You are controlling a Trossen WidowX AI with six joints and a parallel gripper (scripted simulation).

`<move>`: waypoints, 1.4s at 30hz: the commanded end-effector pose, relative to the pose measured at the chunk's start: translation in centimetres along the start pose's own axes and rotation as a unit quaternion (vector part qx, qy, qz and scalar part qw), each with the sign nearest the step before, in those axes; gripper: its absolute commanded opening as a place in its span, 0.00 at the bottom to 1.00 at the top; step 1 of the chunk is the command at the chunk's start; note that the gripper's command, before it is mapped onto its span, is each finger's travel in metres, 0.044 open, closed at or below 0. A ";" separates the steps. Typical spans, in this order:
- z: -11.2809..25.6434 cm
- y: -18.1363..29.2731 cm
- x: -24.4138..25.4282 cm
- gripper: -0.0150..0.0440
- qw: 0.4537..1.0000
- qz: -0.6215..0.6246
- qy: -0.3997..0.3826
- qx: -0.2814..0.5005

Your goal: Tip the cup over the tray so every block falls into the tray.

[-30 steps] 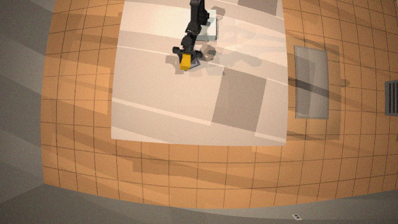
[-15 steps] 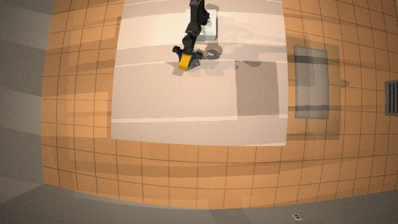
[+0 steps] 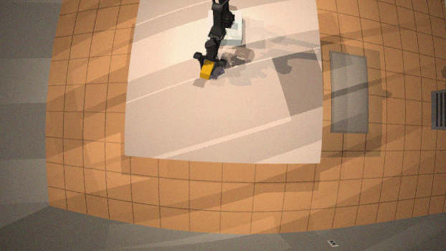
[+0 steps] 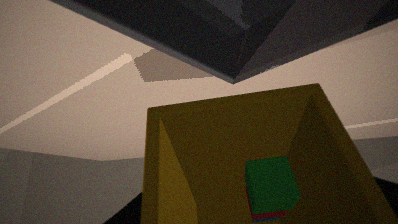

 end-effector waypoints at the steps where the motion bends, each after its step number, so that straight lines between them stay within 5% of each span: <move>1: -0.1 0.0 0.0 0.25 1.000 -0.002 -0.001 0.015; 42: 0.9 -0.5 0.0 0.25 0.994 -0.004 -0.004 0.111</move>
Point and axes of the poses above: the point midway between the two fingers, 35 mm back from their tips, its own z axis back along the fingers, its own x axis across the jaws, y = z × x, the point moved 3 cm from there along z, back along the fingers, and after that the axes turned 5 degrees about -z, right-handed, at the moved point
